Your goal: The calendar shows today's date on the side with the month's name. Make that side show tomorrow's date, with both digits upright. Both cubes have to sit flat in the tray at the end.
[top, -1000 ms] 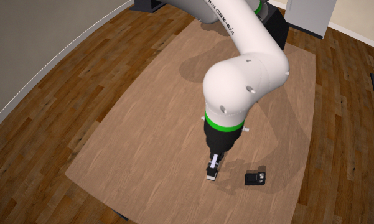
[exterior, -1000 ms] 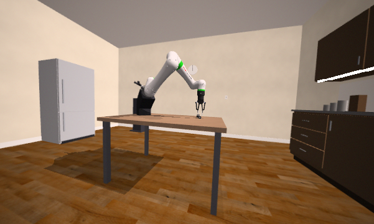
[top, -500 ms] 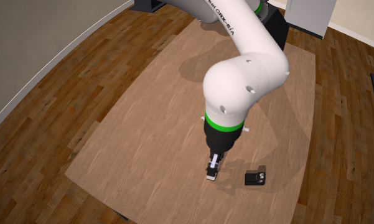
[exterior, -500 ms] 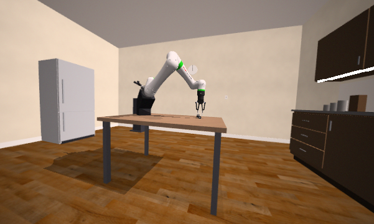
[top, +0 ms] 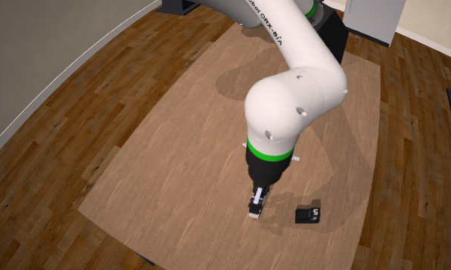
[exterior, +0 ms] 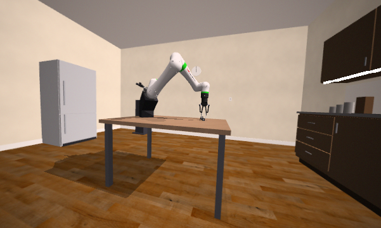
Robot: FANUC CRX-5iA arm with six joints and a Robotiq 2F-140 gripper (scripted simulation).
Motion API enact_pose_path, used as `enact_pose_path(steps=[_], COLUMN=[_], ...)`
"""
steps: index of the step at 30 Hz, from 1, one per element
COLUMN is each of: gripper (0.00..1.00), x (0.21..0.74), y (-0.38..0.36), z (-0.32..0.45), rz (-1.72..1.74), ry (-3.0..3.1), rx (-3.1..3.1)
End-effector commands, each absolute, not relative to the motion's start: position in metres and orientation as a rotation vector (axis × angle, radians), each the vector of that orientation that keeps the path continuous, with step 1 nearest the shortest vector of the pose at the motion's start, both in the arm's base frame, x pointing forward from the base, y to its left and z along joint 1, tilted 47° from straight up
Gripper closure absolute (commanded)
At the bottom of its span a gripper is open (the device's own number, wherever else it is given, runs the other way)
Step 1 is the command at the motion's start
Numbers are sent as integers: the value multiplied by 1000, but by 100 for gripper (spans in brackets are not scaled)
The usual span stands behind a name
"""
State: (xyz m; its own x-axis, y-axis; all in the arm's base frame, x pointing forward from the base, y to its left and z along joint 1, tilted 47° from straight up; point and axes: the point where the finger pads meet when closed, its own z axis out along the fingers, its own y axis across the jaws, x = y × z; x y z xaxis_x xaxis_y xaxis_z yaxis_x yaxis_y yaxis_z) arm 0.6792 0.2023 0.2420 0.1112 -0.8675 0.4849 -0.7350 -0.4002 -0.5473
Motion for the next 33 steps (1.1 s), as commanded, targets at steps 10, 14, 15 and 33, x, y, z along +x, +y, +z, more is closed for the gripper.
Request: enact_pose_path(steps=[10,14,15,33], gripper=[65,65,65,65], x=[690,692,693,693], y=[198,197,197,197], z=[231,229,229,228], rz=[-1162,-1162,-1162,-1162], ry=[1613,1613,1613,1613], rx=[-2208,-2208,-2208,-2208])
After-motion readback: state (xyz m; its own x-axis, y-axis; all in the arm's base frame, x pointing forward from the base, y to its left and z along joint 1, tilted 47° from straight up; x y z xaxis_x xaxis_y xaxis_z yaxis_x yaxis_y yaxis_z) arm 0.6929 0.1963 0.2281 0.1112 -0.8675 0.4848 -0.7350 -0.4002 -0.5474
